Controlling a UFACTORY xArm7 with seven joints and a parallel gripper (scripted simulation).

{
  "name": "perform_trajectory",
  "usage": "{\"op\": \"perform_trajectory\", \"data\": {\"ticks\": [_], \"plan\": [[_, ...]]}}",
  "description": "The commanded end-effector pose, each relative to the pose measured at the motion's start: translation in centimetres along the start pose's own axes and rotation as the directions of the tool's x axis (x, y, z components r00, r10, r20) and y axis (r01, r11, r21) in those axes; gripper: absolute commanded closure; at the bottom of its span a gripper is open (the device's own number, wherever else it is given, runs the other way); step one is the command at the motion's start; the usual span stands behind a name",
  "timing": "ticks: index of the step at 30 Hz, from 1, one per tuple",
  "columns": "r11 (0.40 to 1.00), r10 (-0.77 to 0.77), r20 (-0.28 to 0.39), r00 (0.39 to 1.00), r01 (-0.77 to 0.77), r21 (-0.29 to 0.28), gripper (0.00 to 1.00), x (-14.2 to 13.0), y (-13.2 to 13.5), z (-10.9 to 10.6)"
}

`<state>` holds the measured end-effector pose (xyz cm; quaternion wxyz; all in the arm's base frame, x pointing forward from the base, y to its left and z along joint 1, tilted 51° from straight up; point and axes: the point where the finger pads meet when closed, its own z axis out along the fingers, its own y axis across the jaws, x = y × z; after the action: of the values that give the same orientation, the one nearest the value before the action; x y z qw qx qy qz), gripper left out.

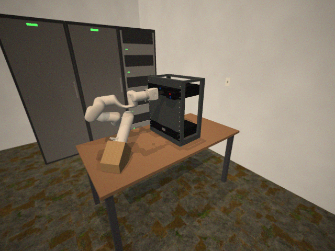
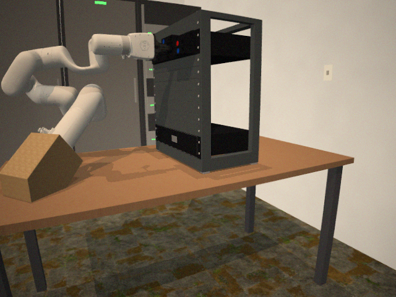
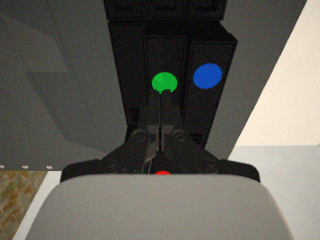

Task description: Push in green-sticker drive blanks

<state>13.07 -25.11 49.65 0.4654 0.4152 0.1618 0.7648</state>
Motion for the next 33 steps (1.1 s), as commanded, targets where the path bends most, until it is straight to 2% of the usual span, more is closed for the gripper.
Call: {"op": "perform_trajectory", "data": {"ticks": [1,33], "plan": [[1.000,-0.002,0.001,1.000,0.002,-0.003,1.00,0.0,0.2,0.4],[1.000,-0.002,0.001,1.000,0.002,-0.003,1.00,-0.1,0.3,1.6]]}}
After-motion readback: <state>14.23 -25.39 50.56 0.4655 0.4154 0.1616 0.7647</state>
